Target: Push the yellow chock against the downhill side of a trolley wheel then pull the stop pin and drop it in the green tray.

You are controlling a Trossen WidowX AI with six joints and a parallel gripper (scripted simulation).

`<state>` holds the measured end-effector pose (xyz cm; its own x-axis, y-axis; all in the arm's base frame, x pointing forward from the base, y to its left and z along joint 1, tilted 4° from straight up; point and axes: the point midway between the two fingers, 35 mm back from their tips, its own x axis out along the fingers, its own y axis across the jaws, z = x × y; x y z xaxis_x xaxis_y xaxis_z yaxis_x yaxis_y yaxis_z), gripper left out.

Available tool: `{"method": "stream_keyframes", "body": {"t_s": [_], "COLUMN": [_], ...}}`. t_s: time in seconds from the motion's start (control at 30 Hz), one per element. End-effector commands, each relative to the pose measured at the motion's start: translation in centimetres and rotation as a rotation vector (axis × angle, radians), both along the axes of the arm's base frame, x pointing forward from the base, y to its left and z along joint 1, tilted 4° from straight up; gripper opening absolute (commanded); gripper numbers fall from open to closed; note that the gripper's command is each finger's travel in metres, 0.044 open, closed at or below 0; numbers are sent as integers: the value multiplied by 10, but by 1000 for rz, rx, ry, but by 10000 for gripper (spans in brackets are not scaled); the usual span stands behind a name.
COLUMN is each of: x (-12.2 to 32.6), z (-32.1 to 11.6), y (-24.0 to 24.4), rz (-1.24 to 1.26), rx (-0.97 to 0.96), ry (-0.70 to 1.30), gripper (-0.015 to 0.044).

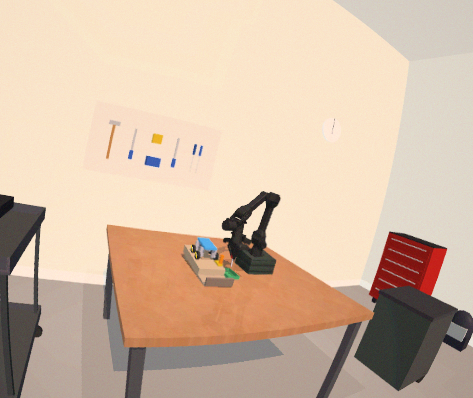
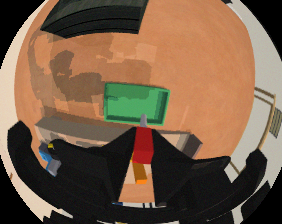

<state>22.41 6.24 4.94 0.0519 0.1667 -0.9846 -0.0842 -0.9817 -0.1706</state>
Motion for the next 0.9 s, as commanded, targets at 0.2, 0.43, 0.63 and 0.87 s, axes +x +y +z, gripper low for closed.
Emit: {"method": "stream_keyframes", "body": {"t_s": [0.2,0.43,0.63,0.87], "x": [1,2,2,2], "z": [-29,-48,-50,-51], "y": [15,28,29,25], "rz": [9,9,9,9], "rx": [73,75,75,74], "ry": [-6,-6,-6,-6], "gripper": [0,0,26,190]}}
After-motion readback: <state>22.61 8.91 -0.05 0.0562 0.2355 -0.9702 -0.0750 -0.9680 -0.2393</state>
